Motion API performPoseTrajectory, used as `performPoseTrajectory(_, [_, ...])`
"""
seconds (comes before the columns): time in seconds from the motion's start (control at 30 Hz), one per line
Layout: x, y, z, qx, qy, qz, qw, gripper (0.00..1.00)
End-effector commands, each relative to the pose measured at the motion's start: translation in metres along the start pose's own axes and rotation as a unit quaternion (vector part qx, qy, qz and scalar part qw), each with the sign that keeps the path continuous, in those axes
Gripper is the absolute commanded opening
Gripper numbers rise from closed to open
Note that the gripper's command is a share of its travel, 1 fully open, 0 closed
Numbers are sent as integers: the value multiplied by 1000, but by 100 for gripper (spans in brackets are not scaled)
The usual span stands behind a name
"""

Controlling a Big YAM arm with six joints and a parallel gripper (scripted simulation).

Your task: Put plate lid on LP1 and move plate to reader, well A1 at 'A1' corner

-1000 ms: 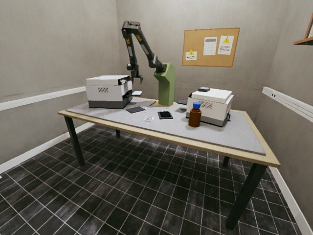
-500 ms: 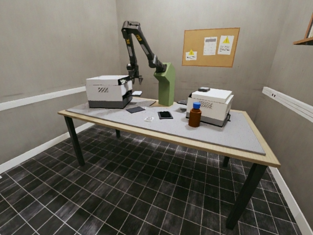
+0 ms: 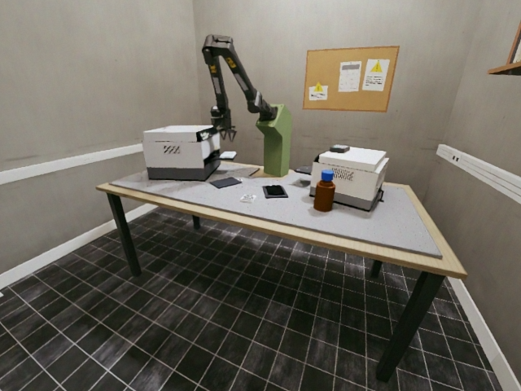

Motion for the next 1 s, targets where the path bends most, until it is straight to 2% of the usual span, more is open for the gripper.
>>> performPoseTrajectory(0.0, [-2, -4, -7, -60, -6, 6, 998, 100])
performPoseTrajectory(0.17, [-2, -11, -10, -120, -5, 13, 993, 100])
performPoseTrajectory(0.27, [-3, -8, -7, -163, -4, 11, 987, 100])
performPoseTrajectory(0.37, [-4, -5, -5, -172, -2, 7, 985, 100])
performPoseTrajectory(0.53, [-4, 5, 2, -261, 1, -3, 965, 100])
performPoseTrajectory(0.83, [-4, 8, 3, -376, 1, -4, 927, 100])
performPoseTrajectory(0.93, [-4, 5, 1, -376, 0, -1, 926, 100])
performPoseTrajectory(0.97, [-4, 3, 0, -389, 0, 2, 921, 100])
Point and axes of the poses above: the point where the finger pads meet when closed, its own x axis back along the fingers, its own y axis across the jaws, z = x × y, the point moved 3 cm from there along x, back along the fingers, and after that the axes turned 14 degrees about x, right-handed, at the moved point
